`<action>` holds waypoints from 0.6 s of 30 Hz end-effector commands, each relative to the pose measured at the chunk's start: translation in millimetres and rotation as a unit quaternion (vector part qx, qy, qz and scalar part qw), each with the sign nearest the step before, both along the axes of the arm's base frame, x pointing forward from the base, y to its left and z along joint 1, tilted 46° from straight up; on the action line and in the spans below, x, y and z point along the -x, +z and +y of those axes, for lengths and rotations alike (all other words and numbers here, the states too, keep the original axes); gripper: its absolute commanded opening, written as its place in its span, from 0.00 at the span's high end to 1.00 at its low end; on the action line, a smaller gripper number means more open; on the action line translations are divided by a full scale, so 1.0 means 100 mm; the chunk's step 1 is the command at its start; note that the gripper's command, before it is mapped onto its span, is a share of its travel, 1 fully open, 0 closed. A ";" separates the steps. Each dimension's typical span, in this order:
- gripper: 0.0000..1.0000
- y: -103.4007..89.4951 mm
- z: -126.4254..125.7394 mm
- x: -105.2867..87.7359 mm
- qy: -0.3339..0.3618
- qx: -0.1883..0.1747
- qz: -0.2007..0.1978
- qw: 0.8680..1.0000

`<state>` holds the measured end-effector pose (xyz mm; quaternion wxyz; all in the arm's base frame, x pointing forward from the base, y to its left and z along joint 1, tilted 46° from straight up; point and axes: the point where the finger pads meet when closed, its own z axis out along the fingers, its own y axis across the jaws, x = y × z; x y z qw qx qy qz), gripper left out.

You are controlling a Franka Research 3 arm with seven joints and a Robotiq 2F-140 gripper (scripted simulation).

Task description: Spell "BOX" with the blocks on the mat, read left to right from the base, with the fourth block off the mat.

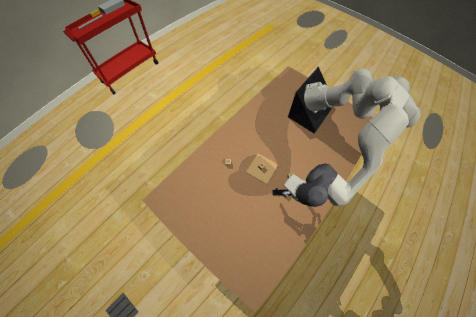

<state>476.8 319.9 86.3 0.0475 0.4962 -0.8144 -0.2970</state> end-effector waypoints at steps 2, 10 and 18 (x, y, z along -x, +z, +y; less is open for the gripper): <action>0.00 -0.12 -0.20 0.38 -0.001 -0.002 -0.002 1.000; 0.00 -0.25 -0.44 0.85 -0.001 -0.002 -0.002 1.000; 0.00 -0.25 -0.44 0.85 -0.001 -0.002 -0.002 1.000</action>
